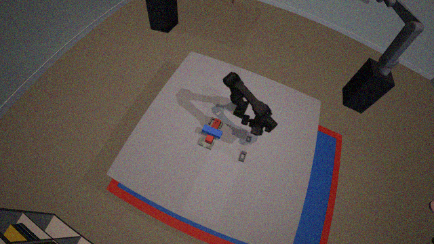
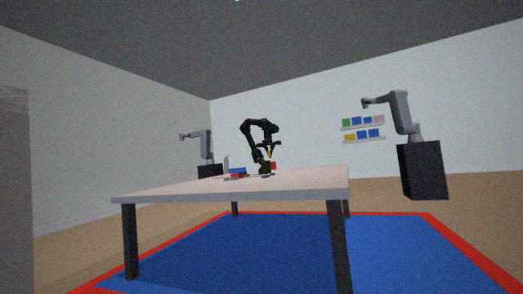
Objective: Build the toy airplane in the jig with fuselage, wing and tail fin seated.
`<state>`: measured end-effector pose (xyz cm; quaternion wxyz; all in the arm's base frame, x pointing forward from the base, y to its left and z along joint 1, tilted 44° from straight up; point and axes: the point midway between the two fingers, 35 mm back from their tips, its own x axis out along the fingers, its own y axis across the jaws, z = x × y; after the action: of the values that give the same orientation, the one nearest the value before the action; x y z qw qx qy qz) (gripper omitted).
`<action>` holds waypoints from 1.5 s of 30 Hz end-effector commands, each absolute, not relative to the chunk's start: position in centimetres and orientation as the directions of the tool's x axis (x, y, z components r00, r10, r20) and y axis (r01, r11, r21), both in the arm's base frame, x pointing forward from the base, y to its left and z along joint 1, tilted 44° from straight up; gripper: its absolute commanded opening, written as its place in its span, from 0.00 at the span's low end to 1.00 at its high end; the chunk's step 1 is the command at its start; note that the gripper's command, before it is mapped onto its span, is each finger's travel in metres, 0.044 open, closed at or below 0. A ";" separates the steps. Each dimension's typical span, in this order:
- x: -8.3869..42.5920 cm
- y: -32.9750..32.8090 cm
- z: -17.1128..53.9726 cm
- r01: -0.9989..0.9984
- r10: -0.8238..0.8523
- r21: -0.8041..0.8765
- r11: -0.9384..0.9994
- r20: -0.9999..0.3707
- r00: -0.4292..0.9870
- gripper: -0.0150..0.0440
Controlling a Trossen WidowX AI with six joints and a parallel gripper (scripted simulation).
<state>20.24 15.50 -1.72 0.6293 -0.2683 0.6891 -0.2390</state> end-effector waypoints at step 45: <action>22.8 4.3 6.9 -0.032 -0.645 -0.644 0.764 -0.762 -0.059 0.25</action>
<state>22.92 5.37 6.28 0.6414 -0.2433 0.6878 -0.2372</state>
